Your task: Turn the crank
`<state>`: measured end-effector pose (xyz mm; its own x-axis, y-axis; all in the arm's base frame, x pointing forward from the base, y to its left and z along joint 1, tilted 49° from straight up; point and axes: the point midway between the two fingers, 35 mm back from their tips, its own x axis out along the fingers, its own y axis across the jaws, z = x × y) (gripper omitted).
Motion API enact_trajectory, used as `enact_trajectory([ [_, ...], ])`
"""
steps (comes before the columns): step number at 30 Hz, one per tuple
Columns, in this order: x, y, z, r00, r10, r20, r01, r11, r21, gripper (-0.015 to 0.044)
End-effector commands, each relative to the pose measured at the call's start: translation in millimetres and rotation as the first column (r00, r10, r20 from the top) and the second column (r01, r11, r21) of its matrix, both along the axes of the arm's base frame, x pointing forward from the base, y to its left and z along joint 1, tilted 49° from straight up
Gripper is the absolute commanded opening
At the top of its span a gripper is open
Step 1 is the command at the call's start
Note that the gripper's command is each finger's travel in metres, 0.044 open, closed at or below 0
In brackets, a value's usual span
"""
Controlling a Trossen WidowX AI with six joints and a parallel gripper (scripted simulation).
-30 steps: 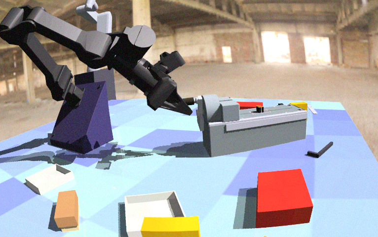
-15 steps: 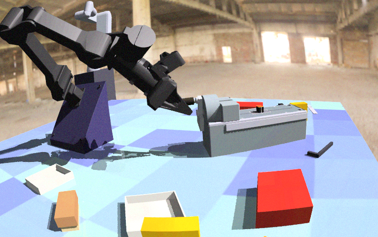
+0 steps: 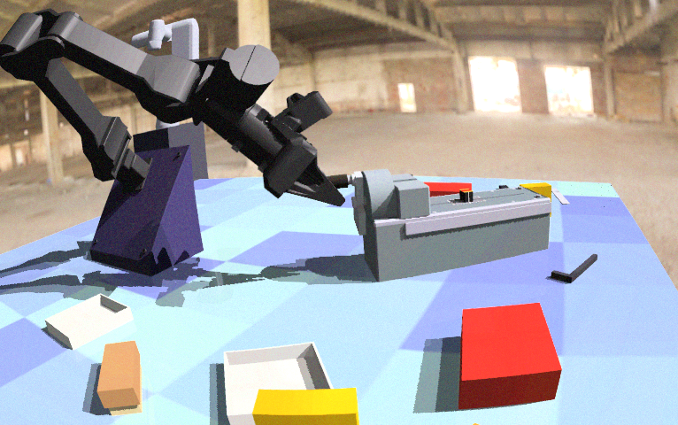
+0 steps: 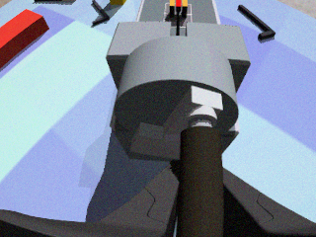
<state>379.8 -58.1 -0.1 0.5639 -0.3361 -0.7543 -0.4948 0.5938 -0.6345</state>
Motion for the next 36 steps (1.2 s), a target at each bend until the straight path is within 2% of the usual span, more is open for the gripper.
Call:
enact_trajectory([
  [1, -0.8, 1.3, -0.6, 1.0, 0.002, -0.002, -0.002, 1.0, 0.003, 0.0],
  [34, -0.3, 0.4, -0.3, 1.0, 0.001, -0.001, -0.001, 1.0, 0.0, 0.0],
  [36, -0.3, 0.4, -0.3, 1.0, 0.001, -0.001, -0.001, 1.0, 0.0, 0.0052],
])
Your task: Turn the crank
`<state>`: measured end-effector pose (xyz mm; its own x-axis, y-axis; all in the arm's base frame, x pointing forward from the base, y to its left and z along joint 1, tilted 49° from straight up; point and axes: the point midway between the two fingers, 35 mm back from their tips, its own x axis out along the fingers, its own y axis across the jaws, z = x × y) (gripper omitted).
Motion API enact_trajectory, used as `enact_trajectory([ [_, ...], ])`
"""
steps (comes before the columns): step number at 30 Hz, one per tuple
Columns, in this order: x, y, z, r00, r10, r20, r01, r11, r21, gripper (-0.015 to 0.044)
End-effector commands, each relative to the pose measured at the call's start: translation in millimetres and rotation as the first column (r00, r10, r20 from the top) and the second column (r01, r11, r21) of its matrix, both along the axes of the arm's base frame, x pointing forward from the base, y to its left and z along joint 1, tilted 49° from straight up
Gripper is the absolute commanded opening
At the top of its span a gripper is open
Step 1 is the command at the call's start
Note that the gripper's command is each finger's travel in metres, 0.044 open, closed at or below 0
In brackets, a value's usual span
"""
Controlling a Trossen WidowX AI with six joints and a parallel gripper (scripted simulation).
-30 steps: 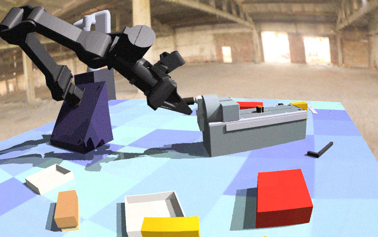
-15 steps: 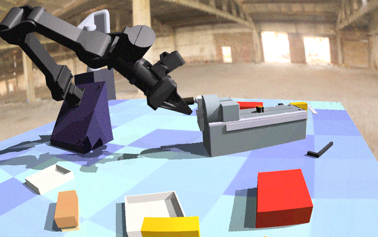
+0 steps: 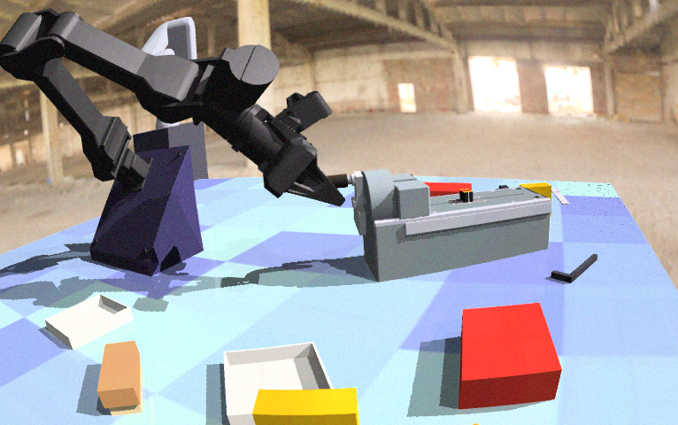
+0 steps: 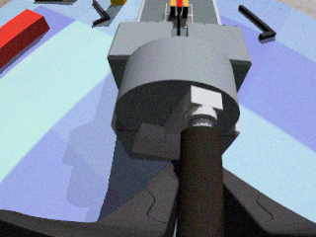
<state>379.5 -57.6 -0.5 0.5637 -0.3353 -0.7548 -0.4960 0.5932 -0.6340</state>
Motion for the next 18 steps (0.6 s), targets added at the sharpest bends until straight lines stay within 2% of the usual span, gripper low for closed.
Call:
enact_trajectory([
  [1, 0.0, 0.0, 0.0, 1.0, 0.0, 0.0, 0.0, 1.0, 0.0, 0.0079],
  [14, 0.0, 0.0, 0.0, 1.0, 0.0, 0.0, 0.0, 1.0, 0.0, 0.042],
  [15, 0.0, 0.0, 0.0, 1.0, 0.0, 0.0, 0.0, 1.0, 0.0, 0.044],
  [18, 1.2, 6.1, 5.0, 1.0, 0.0, -0.001, 0.0, 1.0, 0.001, 0.044],
])
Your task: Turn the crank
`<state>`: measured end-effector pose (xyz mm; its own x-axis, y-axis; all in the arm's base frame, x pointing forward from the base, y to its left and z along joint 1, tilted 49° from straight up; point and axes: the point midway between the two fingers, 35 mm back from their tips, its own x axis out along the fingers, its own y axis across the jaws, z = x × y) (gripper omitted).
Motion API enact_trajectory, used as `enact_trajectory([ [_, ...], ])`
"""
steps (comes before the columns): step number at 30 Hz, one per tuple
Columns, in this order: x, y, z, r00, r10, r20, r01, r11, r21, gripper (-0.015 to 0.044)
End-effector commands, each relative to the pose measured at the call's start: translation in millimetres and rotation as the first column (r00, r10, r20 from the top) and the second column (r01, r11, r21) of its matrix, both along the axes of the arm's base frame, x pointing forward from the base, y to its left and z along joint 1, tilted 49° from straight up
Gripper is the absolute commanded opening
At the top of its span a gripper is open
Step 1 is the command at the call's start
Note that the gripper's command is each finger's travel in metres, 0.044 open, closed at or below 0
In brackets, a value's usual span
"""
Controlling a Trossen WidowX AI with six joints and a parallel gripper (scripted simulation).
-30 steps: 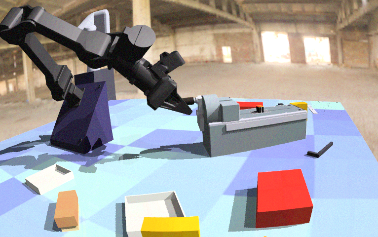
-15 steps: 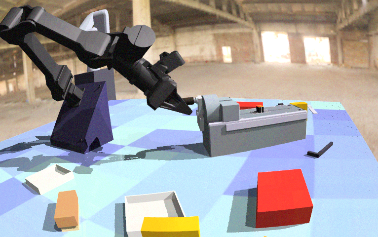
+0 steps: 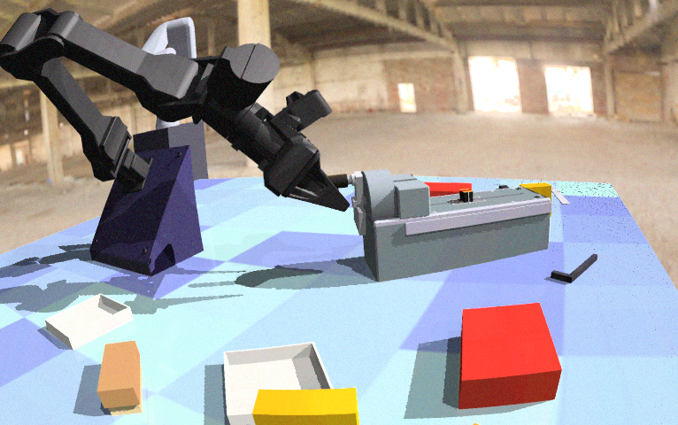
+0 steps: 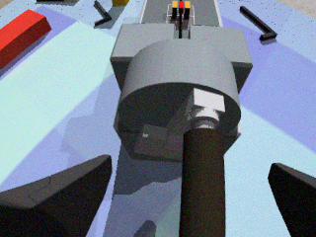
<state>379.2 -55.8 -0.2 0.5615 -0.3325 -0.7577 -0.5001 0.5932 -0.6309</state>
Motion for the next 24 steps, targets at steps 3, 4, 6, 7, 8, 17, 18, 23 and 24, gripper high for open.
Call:
enact_trajectory([
  [3, 3, 17, 16, 1.0, -0.003, 0.003, 0.003, 1.0, 0.001, 0.044],
  [4, 4, 22, 19, 1.0, -0.003, 0.003, 0.003, 1.0, 0.001, 0.044],
  [6, 4, 30, 27, 1.0, -0.003, 0.003, 0.003, 1.0, 0.001, 0.044],
  [7, 4, 34, 30, 1.0, -0.002, 0.004, 0.002, 1.0, 0.001, 0.044],
  [8, 4, 34, 30, 1.0, -0.002, 0.004, 0.002, 1.0, 0.001, 0.044],
  [17, 8, 77, 64, 1.0, 0.006, -0.002, -0.006, 1.0, 0.007, 0.044],
  [18, 8, 78, 64, 1.0, 0.006, -0.002, -0.006, 1.0, 0.007, 0.044],
  [23, 22, 82, 60, 0.999, -0.051, 0.017, 0.051, 0.999, -0.007, 0.044],
  [24, 26, 84, 58, 0.997, -0.067, 0.024, 0.067, 0.998, -0.01, 0.044],
])
